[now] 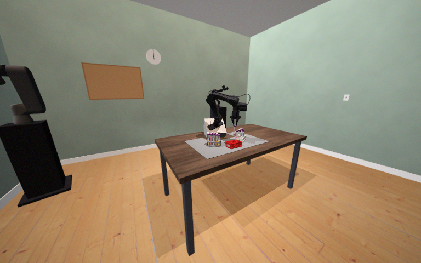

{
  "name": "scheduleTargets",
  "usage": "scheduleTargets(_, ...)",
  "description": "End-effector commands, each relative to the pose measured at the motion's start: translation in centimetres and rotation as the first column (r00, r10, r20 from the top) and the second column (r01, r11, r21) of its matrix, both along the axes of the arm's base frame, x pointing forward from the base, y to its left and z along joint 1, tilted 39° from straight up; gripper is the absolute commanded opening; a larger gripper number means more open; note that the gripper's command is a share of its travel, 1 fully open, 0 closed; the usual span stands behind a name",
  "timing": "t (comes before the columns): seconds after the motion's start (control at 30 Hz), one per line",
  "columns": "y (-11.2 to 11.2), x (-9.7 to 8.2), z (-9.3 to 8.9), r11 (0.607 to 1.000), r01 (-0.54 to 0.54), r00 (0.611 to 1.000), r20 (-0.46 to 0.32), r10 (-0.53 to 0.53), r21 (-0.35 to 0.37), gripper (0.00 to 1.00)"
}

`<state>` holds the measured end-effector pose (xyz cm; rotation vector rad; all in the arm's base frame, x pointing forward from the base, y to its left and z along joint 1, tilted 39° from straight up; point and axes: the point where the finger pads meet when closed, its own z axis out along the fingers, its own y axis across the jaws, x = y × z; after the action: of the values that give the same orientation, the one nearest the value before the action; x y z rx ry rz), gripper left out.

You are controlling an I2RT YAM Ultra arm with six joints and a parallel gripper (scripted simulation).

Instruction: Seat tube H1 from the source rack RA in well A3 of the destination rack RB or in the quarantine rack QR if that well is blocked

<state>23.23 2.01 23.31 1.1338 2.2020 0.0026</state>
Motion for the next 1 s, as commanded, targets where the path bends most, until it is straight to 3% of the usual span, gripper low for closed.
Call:
scheduleTargets(0.0, 0.3, 0.9, 1.2, 1.0, -0.013, 1.0, 0.026, 0.013, 0.01, 0.0)
scheduleTargets(0.97, -0.1, 4.1, 3.6, 1.0, -0.012, 1.0, 0.01, 0.012, -0.001, 0.0)
